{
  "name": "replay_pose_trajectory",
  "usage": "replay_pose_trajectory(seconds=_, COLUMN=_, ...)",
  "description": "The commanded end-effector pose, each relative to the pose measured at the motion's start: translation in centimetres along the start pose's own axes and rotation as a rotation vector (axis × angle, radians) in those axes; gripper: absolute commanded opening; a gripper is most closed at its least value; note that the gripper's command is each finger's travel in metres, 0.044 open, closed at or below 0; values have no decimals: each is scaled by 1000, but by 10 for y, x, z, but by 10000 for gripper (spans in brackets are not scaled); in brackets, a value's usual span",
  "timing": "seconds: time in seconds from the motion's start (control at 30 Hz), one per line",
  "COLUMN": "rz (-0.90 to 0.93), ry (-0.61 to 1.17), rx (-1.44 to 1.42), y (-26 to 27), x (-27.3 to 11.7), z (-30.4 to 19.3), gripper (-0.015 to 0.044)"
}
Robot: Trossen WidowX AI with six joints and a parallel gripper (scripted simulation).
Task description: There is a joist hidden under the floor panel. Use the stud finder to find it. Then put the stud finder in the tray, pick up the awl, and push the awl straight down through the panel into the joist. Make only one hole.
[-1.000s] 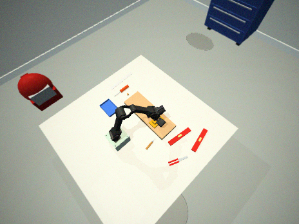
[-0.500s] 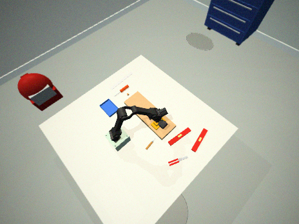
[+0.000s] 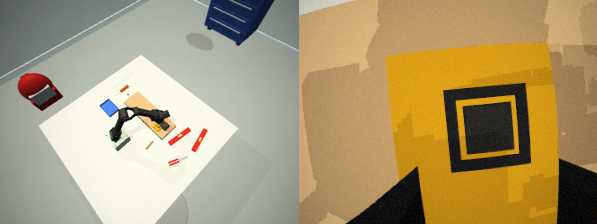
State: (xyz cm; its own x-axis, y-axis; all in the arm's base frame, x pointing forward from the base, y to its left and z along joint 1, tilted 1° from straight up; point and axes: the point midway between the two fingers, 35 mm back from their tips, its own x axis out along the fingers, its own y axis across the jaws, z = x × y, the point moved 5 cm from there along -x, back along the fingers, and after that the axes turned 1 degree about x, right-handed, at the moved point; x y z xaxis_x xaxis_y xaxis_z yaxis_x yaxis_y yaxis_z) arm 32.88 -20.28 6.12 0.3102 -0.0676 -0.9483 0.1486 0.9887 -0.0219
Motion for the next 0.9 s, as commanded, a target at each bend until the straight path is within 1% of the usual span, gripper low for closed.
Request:
replay_pose_trajectory(seconds=0.0, rz=-3, ry=-1, rx=0, y=-8, x=1, z=1, gripper=0)
replay_pose_trajectory(seconds=0.77, rz=-6, ry=-1, rx=-1, y=-43, x=0, z=1, gripper=0)
replay_pose_trajectory(seconds=0.87, rz=-4, ry=0, rx=0, y=-38, x=-1, z=1, gripper=0)
